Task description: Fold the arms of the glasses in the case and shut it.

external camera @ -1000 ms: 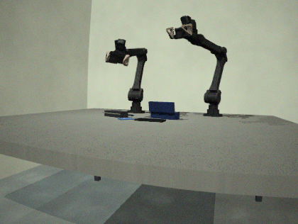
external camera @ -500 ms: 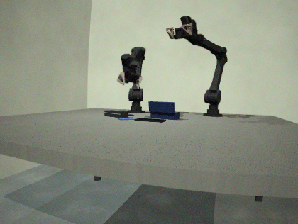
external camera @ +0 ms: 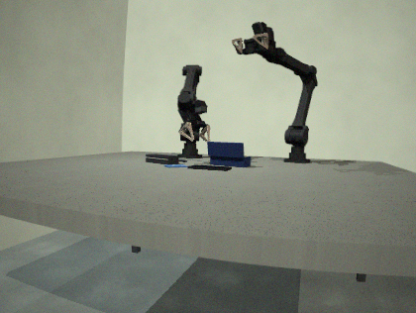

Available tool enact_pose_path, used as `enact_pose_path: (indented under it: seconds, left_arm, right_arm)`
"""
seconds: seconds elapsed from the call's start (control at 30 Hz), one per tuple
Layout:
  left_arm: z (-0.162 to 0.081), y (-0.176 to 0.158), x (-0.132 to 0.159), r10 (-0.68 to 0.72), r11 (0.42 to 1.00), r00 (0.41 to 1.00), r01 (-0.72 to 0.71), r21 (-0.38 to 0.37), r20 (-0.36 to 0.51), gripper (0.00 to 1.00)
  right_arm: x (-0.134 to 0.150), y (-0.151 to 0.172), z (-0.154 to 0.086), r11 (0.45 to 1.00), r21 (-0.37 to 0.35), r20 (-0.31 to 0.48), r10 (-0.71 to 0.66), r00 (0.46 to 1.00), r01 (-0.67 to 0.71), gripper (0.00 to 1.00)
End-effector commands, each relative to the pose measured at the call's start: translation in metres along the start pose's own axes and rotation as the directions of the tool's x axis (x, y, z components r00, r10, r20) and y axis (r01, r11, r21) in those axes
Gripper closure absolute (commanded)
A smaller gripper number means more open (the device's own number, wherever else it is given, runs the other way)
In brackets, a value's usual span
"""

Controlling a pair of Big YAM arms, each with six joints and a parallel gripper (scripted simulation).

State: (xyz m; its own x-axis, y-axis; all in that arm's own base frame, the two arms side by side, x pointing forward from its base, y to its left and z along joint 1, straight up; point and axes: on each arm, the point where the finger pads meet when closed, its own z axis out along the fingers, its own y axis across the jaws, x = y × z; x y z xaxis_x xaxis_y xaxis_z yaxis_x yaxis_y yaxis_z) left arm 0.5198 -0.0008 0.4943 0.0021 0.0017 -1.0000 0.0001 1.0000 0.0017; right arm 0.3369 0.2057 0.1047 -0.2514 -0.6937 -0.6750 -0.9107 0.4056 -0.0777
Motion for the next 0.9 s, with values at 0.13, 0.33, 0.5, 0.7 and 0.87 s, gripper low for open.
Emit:
enact_pose_path:
  seconds: [0.13,0.33,0.5,0.7,0.87]
  left_arm:
    - [0.007,0.004,0.004,-0.013,1.000,1.000,0.014,-0.006,0.004,0.00]
    - [0.007,0.004,0.004,-0.013,1.000,1.000,0.014,-0.006,0.004,0.00]
    - [0.007,0.004,0.004,-0.013,1.000,1.000,0.014,-0.006,0.004,0.00]
    - [0.007,0.004,0.004,-0.013,1.000,1.000,0.014,-0.006,0.004,0.00]
    - [0.007,0.004,0.004,-0.013,1.000,1.000,0.014,-0.006,0.004,0.00]
  right_arm:
    - [0.029,0.046,0.017,0.987,-0.137,-0.047,-0.087,0.995,0.080,0.04]
    - [0.039,0.067,0.020,0.976,-0.200,-0.048,-0.099,0.994,0.088,0.04]
    - [0.043,0.070,0.021,0.977,-0.206,-0.060,-0.068,0.996,0.054,0.04]
    - [0.042,0.068,0.026,0.980,-0.190,-0.052,-0.074,0.996,0.063,0.04]
    - [0.039,0.067,0.032,0.980,-0.188,-0.048,-0.076,0.996,0.066,0.04]
